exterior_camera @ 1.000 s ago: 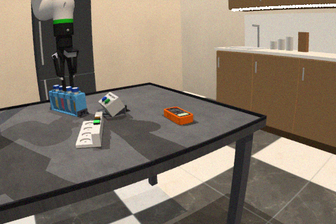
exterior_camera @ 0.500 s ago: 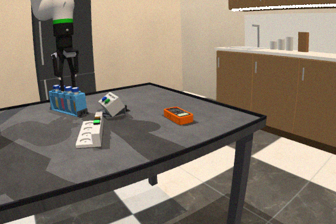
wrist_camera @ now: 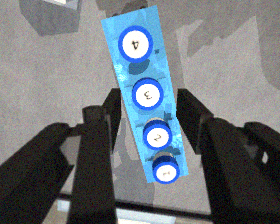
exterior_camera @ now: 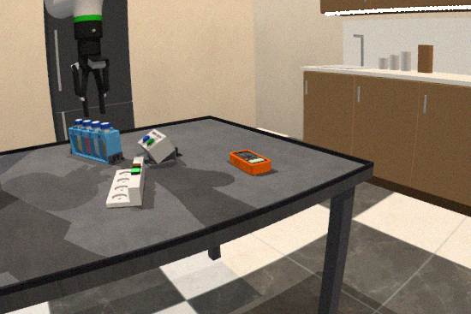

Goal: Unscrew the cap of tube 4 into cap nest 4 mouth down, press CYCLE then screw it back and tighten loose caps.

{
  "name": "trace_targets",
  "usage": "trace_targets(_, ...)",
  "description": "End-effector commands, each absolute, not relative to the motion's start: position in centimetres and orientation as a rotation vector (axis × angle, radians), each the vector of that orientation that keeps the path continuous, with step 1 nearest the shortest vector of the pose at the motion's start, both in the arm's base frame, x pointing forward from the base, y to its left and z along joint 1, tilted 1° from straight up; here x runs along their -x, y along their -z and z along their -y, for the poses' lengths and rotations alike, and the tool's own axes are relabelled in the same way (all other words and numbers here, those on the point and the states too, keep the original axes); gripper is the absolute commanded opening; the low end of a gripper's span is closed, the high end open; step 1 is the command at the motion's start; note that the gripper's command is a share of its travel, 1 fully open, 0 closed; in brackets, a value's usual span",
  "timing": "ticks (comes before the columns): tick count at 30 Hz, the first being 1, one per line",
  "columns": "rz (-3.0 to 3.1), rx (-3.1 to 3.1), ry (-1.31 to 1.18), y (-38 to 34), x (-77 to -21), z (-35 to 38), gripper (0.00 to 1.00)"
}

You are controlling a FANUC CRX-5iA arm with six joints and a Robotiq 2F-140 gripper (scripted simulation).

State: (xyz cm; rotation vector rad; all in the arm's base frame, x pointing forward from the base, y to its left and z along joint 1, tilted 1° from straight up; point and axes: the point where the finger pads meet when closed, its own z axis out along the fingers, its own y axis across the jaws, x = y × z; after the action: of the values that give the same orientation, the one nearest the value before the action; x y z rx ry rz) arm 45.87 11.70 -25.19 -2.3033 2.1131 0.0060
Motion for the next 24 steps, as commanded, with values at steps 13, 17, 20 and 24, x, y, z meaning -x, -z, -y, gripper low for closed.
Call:
trace_targets(13,-2.385,2.019,-0.008,24.2,-50.4,-5.1,0.10)
trace_targets(17,-2.385,2.019,-0.008,24.2,-51.3,-3.7,0.10)
trace_targets(20,-2.385,2.019,-0.008,24.2,-52.2,-2.3,0.10)
trace_targets(24,-2.385,2.019,-0.007,25.5,-53.4,-0.5,0.10)
